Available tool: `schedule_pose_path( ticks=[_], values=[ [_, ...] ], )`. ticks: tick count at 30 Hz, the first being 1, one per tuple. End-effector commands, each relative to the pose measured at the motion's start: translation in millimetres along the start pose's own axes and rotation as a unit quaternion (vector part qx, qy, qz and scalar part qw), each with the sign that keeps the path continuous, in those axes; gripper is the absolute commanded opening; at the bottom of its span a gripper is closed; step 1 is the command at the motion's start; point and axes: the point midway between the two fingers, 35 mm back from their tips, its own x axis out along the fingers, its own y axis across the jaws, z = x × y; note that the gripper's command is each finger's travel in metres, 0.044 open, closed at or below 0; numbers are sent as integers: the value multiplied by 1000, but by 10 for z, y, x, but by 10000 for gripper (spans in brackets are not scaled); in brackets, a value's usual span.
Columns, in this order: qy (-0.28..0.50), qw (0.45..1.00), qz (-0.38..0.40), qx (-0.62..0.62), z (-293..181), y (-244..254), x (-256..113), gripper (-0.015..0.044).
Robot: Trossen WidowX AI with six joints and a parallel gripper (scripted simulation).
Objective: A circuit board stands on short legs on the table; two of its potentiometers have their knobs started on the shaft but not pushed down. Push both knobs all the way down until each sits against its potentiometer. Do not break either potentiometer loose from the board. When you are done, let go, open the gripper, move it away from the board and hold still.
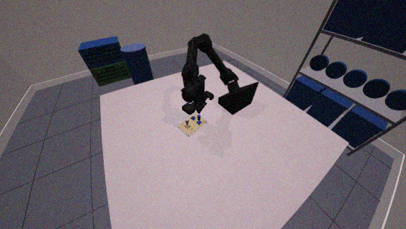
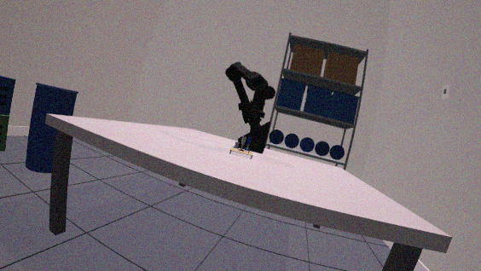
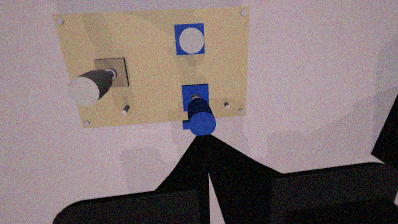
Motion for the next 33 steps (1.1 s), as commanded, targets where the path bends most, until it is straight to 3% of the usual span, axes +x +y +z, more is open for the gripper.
schedule_pose_path(
  ticks=[1,33],
  values=[
    [-2,1000,-2,-4,-1,-15,65,0],
    [-2,1000,-2,-4,1,-18,223,0]
  ],
)
